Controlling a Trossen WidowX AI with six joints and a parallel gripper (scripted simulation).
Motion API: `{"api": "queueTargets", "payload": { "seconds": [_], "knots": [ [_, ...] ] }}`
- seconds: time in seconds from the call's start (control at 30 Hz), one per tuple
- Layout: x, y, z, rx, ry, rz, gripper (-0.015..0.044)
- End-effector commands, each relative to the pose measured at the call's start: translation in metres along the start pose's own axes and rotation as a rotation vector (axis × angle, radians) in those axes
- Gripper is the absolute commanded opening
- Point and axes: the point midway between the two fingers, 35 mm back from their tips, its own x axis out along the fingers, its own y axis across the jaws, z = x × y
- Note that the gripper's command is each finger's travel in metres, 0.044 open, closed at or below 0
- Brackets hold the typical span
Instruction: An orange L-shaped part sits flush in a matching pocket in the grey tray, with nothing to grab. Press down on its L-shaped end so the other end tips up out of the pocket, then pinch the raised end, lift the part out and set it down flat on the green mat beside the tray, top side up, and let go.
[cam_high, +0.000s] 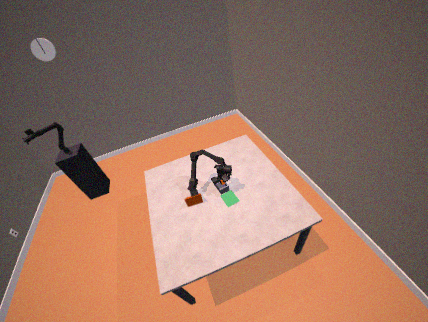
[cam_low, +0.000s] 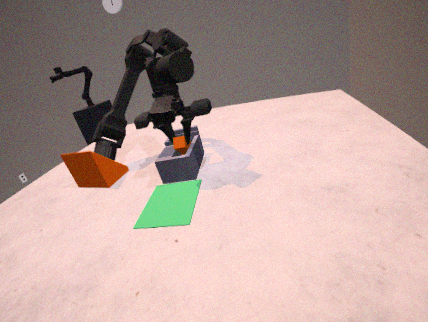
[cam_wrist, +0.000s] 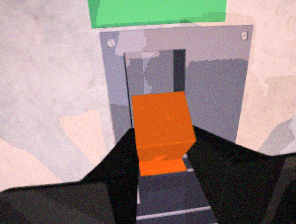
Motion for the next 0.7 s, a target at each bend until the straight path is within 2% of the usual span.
{"api": "queueTargets", "payload": {
  "seconds": [0.0, 0.67],
  "knots": [
    [-0.002, 0.000, 0.000, 0.000, 0.001, -0.001, 0.0000],
    [-0.033, 0.000, -0.001, 0.003, 0.003, -0.002, 0.0000]
  ]
}}
